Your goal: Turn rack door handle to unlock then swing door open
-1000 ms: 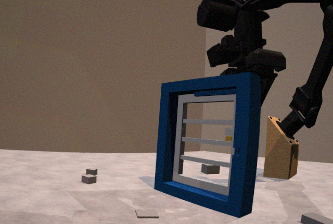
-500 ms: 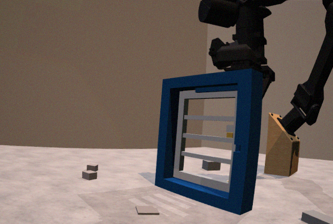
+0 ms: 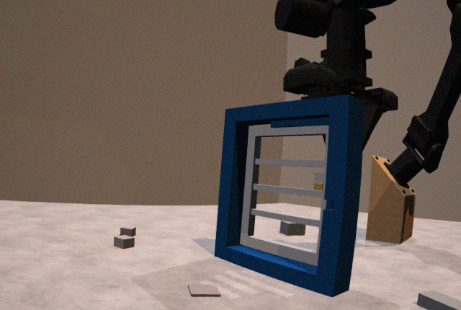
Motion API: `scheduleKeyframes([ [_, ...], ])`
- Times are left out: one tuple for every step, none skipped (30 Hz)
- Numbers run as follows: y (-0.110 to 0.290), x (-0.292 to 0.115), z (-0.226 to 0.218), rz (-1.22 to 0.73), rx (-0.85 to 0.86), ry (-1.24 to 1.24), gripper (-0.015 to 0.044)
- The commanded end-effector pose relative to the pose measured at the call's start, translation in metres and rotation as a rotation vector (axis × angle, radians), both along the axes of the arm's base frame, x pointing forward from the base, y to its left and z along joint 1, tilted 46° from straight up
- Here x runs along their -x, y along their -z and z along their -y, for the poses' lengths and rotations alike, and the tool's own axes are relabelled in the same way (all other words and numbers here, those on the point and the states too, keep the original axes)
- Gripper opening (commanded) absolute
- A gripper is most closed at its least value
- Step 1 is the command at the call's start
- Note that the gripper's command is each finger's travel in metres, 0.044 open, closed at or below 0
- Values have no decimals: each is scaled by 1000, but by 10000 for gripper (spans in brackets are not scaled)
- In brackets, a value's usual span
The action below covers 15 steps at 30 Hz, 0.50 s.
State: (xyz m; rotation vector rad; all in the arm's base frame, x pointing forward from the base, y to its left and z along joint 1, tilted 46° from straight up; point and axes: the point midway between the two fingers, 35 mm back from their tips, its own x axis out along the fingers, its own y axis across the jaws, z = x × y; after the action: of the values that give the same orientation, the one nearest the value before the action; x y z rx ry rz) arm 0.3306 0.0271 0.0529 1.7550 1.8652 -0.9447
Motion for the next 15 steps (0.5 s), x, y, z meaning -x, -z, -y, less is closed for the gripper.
scheduleKeyframes([
  [0, 0, 0, -8, 1, 8, 188],
  [0, 0, 0, -8, 1, 8, 162],
  [0, 0, 0, -8, 1, 8, 135],
  [0, 0, 0, -8, 1, 8, 109],
  [0, 0, 0, -8, 1, 8, 103],
  [0, 0, 0, -8, 1, 8, 96],
  [0, 0, 0, -8, 1, 8, 89],
  [0, 0, 0, -8, 1, 8, 83],
  [0, 0, 0, -8, 1, 8, 76],
  [0, 0, 0, -8, 1, 8, 69],
  [0, 0, 0, -8, 1, 8, 63],
  [0, 0, 0, -8, 1, 8, 56],
  [0, 0, 0, -8, 1, 8, 49],
  [0, 0, 0, -8, 1, 8, 43],
  [0, 0, 0, -8, 1, 8, 36],
])
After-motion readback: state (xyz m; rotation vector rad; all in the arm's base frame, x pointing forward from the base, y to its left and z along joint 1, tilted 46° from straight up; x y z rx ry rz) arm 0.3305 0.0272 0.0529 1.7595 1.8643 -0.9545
